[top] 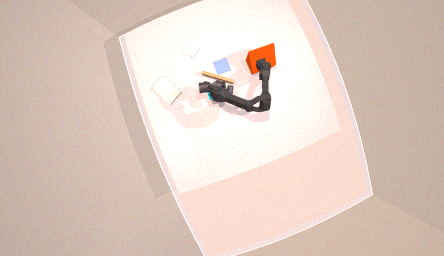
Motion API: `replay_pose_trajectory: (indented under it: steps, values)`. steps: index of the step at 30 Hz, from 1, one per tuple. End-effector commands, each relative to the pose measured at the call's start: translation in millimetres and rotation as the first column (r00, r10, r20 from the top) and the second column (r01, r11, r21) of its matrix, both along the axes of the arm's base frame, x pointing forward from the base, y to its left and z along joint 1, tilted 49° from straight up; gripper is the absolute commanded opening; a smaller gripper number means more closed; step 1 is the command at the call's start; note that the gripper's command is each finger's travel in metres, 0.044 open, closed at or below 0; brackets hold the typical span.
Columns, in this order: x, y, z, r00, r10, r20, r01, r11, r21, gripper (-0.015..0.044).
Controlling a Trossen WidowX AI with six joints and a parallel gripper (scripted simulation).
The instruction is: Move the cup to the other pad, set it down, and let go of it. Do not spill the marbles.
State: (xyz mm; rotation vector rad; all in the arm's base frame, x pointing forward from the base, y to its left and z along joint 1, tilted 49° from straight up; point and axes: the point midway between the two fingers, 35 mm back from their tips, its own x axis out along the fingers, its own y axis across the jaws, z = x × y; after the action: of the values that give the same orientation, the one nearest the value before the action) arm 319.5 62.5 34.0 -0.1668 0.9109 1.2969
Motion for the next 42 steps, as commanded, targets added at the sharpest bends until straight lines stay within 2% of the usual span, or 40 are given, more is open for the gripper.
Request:
replay_pose_trajectory:
  steps: [1,38,42]
  values:
    - [0,-1,0,1.000,0.002,0.000,-0.002,1.000,0.000,0.0128]
    - [3,-37,31,1.000,0.001,-0.003,-0.001,1.000,0.001,0.0128]
    - [3,-34,30,1.000,-0.002,-0.003,0.002,1.000,0.004,0.0233]
